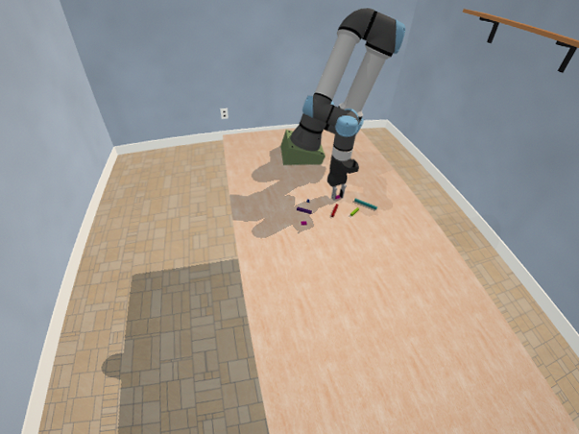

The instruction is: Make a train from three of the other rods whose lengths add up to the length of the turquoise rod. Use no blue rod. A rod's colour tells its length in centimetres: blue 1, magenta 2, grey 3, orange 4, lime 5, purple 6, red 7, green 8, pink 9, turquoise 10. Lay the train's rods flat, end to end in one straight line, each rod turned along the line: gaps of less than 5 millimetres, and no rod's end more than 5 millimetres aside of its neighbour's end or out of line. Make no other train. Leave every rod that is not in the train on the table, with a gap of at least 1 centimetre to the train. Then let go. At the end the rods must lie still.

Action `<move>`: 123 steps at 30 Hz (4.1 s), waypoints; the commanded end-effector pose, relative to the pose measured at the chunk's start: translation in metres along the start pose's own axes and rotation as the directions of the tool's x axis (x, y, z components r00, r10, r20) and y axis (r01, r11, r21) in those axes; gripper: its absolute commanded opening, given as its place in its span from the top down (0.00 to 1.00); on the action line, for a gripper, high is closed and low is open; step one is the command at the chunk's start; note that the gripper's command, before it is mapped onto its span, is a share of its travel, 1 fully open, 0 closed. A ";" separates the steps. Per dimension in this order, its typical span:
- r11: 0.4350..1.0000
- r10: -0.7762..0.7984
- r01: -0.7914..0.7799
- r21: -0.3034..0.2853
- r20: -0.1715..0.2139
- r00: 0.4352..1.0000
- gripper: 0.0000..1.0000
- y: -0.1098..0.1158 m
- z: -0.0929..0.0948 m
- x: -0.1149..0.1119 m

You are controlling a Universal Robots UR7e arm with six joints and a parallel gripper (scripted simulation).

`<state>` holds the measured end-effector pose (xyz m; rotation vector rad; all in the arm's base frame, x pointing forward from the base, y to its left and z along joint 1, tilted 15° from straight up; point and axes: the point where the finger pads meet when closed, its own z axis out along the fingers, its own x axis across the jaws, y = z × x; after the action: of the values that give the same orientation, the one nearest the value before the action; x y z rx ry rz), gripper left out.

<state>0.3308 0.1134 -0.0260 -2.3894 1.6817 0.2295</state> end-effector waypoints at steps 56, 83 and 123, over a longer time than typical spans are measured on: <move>1.000 0.000 0.000 0.001 -0.001 1.000 0.00 0.000 -0.090 0.000; 0.995 0.104 -0.104 0.001 -0.001 0.995 0.00 -0.007 -0.092 0.011; 0.292 0.957 -0.957 0.001 0.001 0.292 0.00 -0.063 -0.090 0.136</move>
<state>0.4292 -0.0047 0.0362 -1.0944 2.8251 0.3763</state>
